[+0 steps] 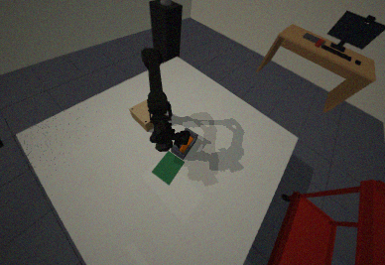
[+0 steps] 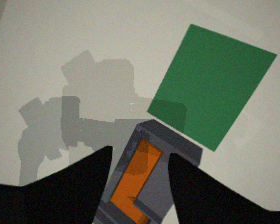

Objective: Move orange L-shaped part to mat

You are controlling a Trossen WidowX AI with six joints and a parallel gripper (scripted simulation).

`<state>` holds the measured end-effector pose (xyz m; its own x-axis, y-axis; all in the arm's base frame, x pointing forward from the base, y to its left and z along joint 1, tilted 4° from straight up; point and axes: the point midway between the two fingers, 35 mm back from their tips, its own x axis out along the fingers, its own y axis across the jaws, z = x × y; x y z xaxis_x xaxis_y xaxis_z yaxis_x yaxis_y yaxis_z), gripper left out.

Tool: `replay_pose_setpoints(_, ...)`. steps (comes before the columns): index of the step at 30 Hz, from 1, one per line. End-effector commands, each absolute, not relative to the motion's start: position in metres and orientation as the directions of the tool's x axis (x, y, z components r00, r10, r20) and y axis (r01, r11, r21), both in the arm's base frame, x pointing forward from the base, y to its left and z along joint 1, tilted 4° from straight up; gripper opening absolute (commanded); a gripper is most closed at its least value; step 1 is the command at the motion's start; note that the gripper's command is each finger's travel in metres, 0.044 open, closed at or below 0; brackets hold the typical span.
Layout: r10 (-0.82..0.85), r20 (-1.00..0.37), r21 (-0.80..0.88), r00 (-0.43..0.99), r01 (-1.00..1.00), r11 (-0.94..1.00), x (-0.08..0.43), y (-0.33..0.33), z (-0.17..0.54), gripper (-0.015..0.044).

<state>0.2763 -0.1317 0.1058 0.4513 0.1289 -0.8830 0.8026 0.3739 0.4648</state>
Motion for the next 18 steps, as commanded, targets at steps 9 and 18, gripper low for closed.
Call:
replay_pose_setpoints(9, 0.126, -0.989, 0.133, 0.075, 0.102, 0.986, 0.285, 0.006, 0.101, 0.0180)
replay_pose_setpoints(18, 0.079, -0.997, 0.077, 0.014, -0.115, 0.990, 0.279, 0.031, 0.103, 0.0180)
